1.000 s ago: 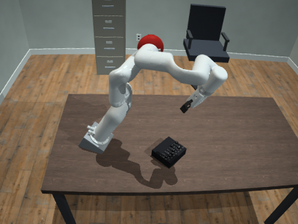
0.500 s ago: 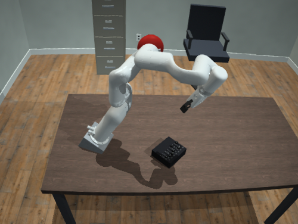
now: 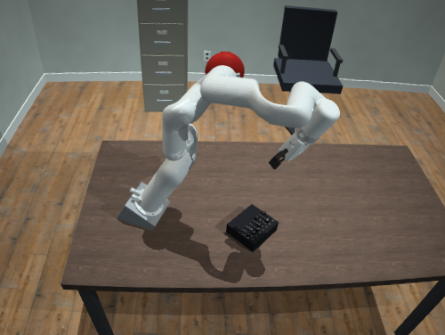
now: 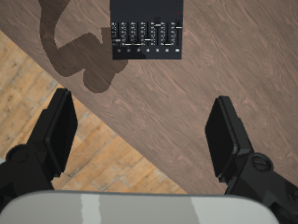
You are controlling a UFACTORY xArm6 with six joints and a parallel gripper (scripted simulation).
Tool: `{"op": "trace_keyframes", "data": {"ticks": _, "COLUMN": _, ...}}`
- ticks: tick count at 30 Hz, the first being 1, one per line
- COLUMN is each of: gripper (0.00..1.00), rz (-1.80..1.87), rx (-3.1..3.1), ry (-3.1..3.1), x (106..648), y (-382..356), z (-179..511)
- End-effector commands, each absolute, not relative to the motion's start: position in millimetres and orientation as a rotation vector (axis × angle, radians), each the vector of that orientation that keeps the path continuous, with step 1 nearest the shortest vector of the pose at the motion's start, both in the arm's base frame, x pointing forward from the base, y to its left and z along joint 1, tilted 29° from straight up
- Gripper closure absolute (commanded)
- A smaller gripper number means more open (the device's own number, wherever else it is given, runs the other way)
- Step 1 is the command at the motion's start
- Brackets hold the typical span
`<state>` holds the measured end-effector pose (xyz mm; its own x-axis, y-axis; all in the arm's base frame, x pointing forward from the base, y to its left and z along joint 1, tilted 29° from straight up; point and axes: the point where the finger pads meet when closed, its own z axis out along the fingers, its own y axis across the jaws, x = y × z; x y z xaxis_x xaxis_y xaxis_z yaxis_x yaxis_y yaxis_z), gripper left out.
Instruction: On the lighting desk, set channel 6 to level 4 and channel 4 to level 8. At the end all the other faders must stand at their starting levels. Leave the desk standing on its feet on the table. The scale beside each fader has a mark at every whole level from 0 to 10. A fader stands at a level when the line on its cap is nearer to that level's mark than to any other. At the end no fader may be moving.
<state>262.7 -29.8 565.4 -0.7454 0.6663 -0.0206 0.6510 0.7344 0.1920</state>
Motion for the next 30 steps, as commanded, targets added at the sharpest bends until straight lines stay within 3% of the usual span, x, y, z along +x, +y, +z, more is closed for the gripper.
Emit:
{"op": "trace_keyframes", "data": {"ticks": 1, "gripper": 0.00, "rz": 0.264, "rx": 1.080, "ry": 2.840, "x": 262.3, "y": -29.7, "z": 566.6}}
{"op": "trace_keyframes", "data": {"ticks": 9, "gripper": 0.00, "rz": 0.251, "rx": 1.174, "ry": 2.782, "x": 271.0, "y": -32.2, "z": 553.2}}
{"op": "trace_keyframes", "data": {"ticks": 30, "gripper": 0.00, "rz": 0.224, "rx": 1.731, "ry": 2.161, "x": 325.8, "y": -36.0, "z": 388.7}}
